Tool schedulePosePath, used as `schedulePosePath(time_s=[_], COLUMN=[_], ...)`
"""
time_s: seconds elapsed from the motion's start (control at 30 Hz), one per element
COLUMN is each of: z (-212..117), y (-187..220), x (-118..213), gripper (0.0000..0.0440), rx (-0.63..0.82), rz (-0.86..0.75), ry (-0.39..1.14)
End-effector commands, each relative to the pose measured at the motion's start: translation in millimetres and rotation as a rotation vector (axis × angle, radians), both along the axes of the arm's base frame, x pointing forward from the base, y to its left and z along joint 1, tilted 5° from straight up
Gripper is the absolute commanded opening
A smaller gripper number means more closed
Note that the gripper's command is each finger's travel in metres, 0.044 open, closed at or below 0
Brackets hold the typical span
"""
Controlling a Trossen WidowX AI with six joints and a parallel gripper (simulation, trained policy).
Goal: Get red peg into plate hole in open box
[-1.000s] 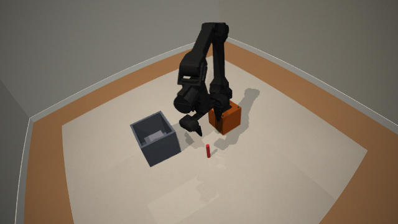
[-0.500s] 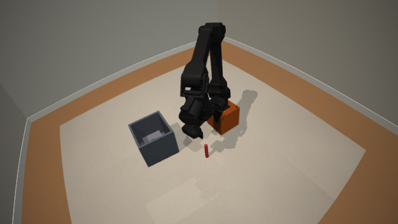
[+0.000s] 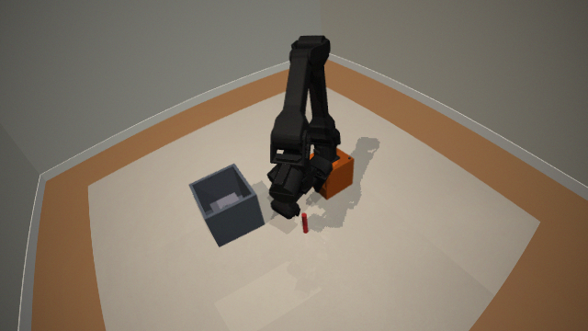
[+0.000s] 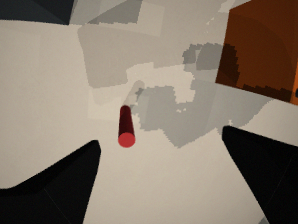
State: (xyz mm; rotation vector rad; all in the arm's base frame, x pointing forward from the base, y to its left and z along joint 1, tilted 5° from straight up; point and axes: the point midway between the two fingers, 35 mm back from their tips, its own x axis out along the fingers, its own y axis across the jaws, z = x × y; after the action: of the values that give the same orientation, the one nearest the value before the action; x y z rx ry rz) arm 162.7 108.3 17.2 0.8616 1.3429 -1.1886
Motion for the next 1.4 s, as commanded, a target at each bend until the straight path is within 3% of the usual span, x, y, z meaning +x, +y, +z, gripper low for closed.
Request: schedulePosePath(time_s=[0.0, 0.5, 1.03, 1.17, 1.37], z=[-11, -53, -81, -81, -72], y=[-2, -10, 6, 10, 16], x=[1, -1, 8, 12, 17], gripper=[0.0434, 0.0391, 0.0064, 0.0028, 0.0013], rx=[-0.015, -0.058, -0.013, -0.002, 0.020], rz=[0.015, 0.016, 0.090, 0.101, 0.095], ry=[-0.004, -0.028, -0.051, -0.063, -0.085])
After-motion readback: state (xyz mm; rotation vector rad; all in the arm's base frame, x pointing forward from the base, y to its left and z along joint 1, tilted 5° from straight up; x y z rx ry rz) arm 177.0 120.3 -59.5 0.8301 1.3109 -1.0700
